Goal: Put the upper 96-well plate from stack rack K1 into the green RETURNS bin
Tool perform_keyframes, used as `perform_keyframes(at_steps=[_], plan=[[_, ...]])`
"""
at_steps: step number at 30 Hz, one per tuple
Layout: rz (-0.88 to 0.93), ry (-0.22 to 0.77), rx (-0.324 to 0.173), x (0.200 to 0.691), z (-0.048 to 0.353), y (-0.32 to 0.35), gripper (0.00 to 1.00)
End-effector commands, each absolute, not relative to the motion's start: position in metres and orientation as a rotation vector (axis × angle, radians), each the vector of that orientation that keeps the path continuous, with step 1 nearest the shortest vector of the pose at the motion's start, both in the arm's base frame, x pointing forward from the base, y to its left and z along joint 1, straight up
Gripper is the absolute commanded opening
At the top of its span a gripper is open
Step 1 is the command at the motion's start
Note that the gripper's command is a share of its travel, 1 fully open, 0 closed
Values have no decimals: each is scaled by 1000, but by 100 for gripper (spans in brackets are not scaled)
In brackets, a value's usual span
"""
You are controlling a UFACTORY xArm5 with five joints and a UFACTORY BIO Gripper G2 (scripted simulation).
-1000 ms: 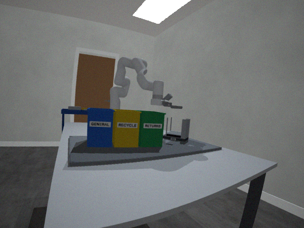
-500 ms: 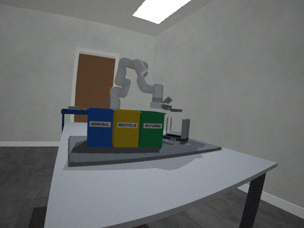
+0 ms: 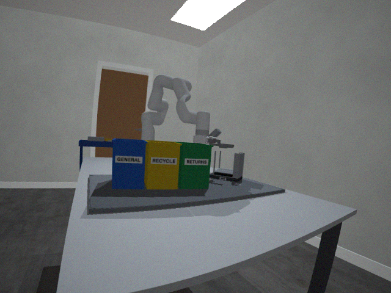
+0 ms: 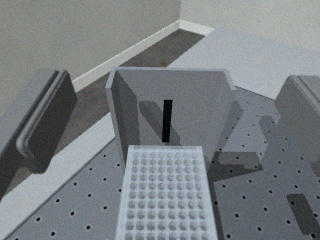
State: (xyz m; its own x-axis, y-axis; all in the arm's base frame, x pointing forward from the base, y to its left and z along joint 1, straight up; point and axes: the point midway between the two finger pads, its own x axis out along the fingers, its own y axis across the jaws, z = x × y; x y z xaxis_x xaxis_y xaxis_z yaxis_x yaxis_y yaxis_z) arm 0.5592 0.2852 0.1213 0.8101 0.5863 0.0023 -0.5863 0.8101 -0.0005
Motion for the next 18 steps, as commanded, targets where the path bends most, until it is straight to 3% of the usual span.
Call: perform_keyframes(at_steps=[1,18], plan=[[627,-6,-1,560,115,286,37],[627,-6,-1,560,90,286,37]])
